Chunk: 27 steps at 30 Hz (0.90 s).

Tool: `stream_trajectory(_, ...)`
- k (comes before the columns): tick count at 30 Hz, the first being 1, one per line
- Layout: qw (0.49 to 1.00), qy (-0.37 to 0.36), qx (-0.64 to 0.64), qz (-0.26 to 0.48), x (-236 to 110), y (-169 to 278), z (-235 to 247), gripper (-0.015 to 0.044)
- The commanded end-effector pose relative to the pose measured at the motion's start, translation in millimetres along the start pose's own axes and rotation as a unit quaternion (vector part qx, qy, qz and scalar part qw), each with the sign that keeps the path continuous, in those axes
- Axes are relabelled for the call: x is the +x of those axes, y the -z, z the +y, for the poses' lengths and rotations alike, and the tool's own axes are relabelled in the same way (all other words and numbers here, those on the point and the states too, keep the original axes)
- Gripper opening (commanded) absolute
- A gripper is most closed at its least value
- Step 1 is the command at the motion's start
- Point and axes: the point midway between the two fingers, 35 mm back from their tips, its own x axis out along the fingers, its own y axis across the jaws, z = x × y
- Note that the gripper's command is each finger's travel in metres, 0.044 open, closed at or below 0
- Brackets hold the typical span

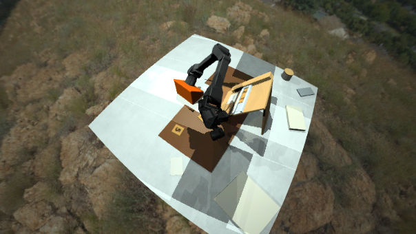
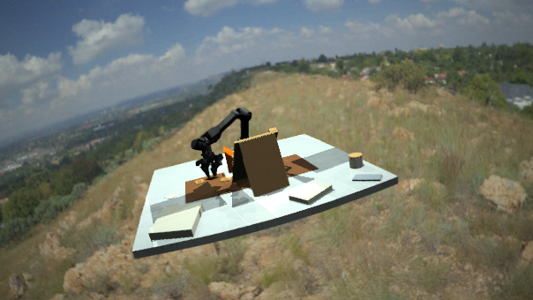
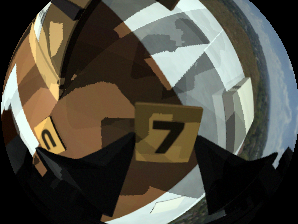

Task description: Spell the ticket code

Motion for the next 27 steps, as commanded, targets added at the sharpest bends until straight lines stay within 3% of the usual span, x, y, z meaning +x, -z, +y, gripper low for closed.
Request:
stream_trajectory(1,0.998,0.018,0.058,-0.023,-3.7,-5.8,-4.4,0.0)
stream_trajectory(27,0.921,0.044,0.342,-0.179,-39.2,-49.1,-32.1,0.0)
